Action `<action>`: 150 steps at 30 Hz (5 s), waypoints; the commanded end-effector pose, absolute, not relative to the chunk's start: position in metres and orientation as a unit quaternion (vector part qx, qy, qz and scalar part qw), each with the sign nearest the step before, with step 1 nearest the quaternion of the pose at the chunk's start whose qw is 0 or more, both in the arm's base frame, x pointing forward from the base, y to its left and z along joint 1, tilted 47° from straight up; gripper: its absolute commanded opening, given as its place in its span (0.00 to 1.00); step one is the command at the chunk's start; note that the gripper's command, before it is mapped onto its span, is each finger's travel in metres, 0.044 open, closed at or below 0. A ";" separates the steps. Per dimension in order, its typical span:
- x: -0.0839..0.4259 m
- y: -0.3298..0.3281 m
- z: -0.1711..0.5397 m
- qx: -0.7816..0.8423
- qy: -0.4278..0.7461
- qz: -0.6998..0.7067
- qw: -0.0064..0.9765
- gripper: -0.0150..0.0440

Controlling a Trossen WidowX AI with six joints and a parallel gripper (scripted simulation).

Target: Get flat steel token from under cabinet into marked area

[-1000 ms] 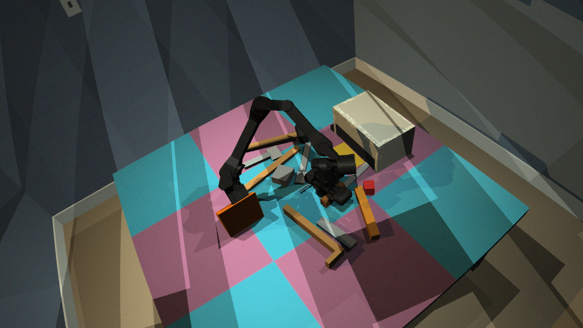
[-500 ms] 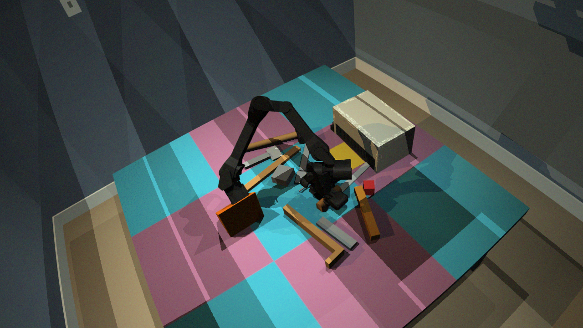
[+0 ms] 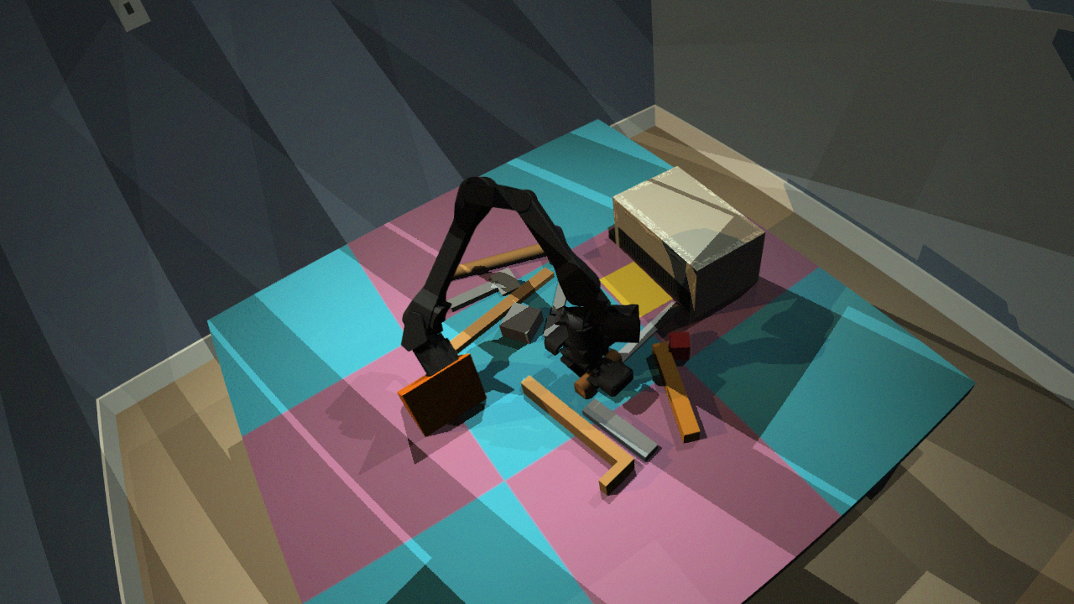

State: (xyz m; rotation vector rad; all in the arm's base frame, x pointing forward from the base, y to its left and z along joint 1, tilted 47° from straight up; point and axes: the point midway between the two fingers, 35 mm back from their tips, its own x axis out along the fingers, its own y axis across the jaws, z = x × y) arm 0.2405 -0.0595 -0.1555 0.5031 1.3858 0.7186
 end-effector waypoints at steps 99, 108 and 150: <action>0.220 -0.034 -0.129 0.261 0.635 0.289 0.667 0.31; 0.225 -0.035 -0.129 0.261 0.635 0.289 0.667 0.25; 0.283 -0.033 -0.125 0.261 0.633 0.291 0.669 0.25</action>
